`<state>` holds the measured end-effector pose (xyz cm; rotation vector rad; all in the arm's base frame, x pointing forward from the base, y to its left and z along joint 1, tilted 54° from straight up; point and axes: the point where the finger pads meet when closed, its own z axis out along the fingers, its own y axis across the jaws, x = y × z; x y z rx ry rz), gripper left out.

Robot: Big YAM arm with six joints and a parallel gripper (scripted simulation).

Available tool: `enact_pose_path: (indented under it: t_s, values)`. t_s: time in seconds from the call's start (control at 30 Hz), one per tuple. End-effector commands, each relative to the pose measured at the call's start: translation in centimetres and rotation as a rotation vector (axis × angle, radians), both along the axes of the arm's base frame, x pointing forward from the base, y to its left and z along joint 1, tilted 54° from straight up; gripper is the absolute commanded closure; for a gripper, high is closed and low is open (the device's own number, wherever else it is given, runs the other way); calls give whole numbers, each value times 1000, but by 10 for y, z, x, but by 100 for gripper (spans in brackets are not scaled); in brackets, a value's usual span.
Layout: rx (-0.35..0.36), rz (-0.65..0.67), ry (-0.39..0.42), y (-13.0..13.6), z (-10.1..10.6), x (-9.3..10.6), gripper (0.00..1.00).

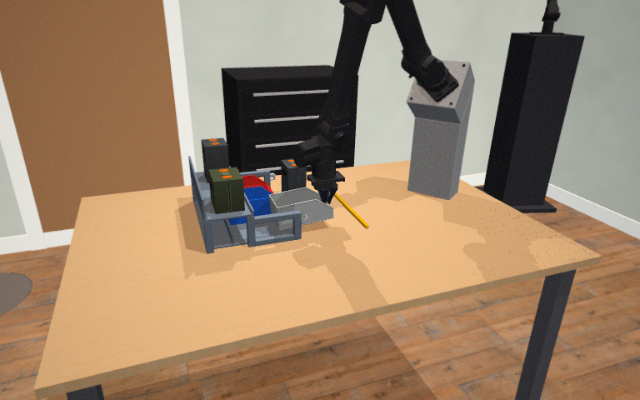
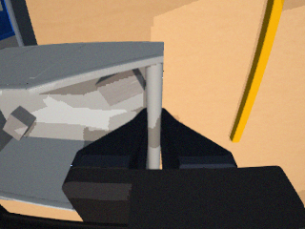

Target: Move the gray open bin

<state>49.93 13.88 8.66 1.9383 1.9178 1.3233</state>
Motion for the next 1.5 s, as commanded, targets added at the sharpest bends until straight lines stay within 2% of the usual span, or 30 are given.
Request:
enact_pose_path:
  t_s: [0.0, 0.37, 0.53, 0.67, 1.47]
  values:
    - [12, -5, -58, 4, 18, -2, 100]
    - [12, -2, -55, 10, 2, -20, 100]
    - [9, -13, -56, 4, -1, -21, 100]
    - [10, -2, -55, 10, -3, -25, 100]
    - [9, -7, -58, 8, -4, -25, 100]
